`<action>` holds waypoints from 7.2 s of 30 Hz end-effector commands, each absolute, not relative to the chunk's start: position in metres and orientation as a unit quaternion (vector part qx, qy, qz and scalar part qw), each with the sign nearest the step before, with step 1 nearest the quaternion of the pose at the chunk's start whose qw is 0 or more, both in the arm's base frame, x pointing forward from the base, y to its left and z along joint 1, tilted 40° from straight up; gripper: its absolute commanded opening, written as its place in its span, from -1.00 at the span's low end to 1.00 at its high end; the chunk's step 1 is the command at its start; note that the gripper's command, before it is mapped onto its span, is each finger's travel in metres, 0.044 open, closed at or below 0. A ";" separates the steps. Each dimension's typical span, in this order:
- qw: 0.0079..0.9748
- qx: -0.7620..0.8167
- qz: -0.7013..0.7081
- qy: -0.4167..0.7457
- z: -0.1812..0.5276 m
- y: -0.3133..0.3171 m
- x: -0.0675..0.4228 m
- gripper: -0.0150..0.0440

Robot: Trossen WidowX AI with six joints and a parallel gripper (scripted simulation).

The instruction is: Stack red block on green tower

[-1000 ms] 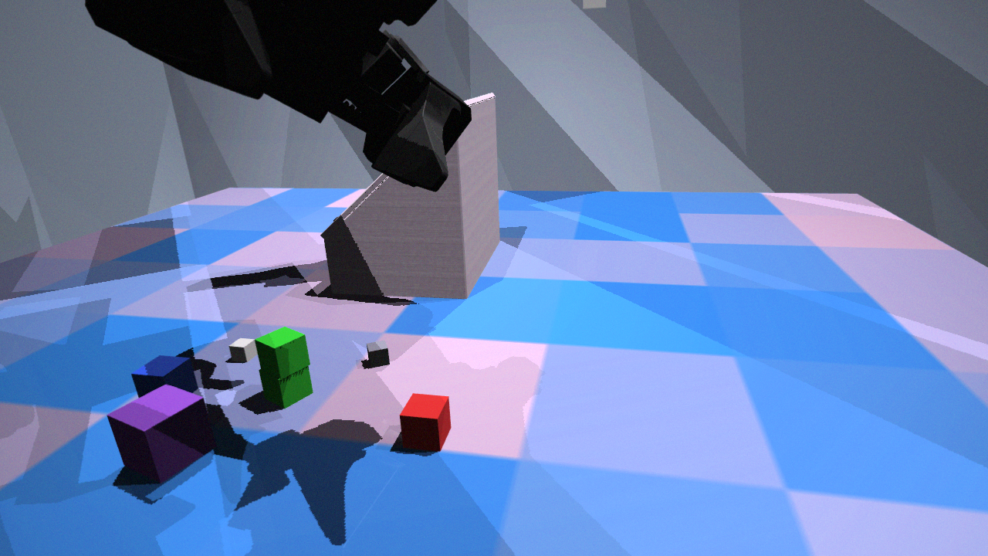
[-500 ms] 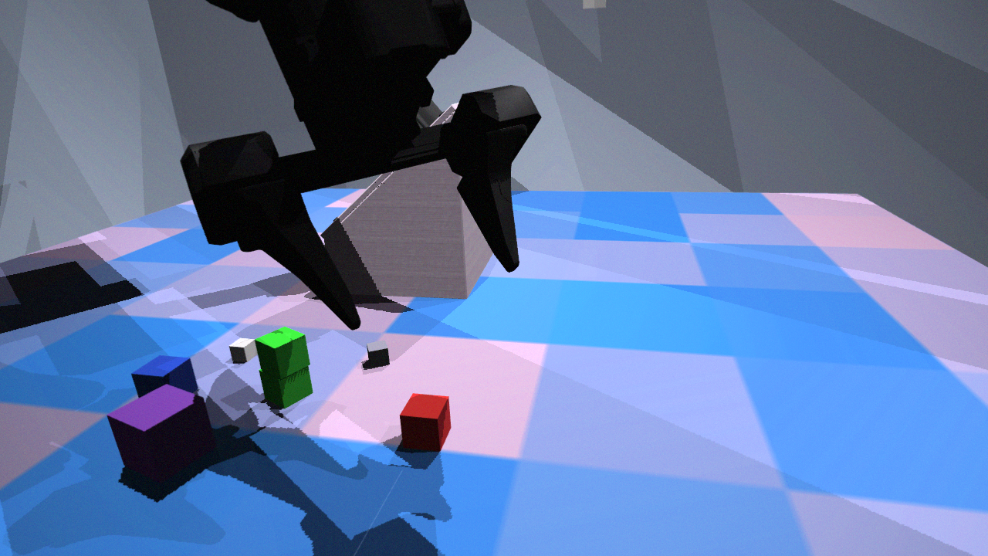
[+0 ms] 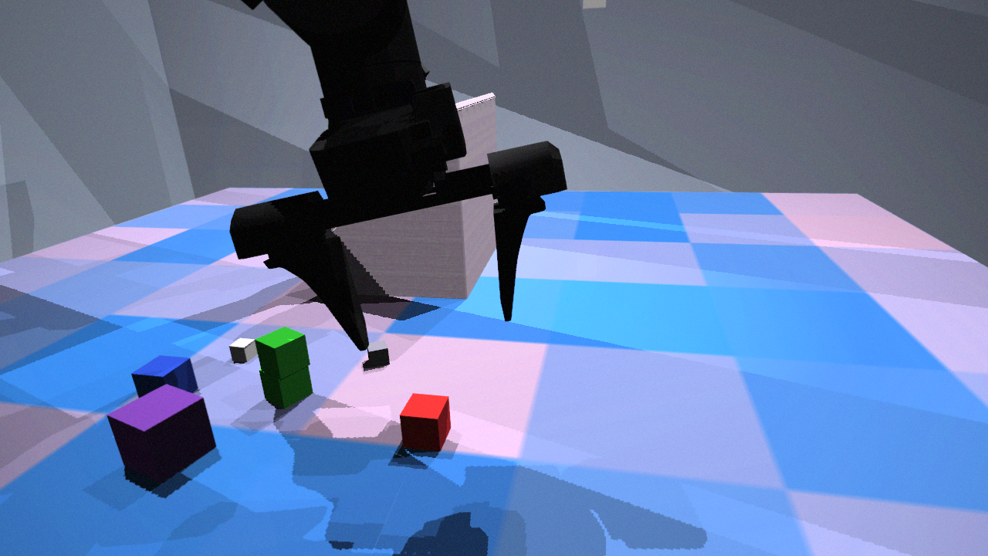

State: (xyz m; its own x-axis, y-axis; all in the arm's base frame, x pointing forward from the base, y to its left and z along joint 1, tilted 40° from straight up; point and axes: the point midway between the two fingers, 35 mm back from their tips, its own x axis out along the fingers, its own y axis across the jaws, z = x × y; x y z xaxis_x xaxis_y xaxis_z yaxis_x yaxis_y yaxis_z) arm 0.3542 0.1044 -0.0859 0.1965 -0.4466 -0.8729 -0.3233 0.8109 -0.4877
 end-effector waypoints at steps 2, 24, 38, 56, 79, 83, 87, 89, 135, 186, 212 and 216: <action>0.699 -0.285 -0.146 0.640 -0.084 0.096 0.349 1.00; 0.693 -0.279 -0.197 0.635 -0.115 0.066 0.353 1.00; 0.692 -0.280 -0.197 0.635 -0.132 0.053 0.355 1.00; 0.692 -0.280 -0.198 0.635 -0.142 0.044 0.356 1.00; 0.692 -0.280 -0.198 0.635 -0.142 0.044 0.356 -0.27; 0.692 -0.280 -0.198 0.635 -0.136 0.049 0.356 -0.49; 0.693 -0.279 -0.197 0.635 -0.121 0.062 0.353 -0.49; 0.693 -0.279 -0.197 0.635 -0.112 0.070 0.352 -0.49; 0.692 -0.279 -0.197 0.636 0.020 0.030 0.323 -0.49; 0.691 -0.282 -0.199 0.636 -0.023 -0.025 0.325 -0.49; 0.691 -0.280 -0.199 0.636 -0.022 -0.024 0.324 1.00; 0.691 -0.280 -0.199 0.636 -0.022 -0.024 0.324 1.00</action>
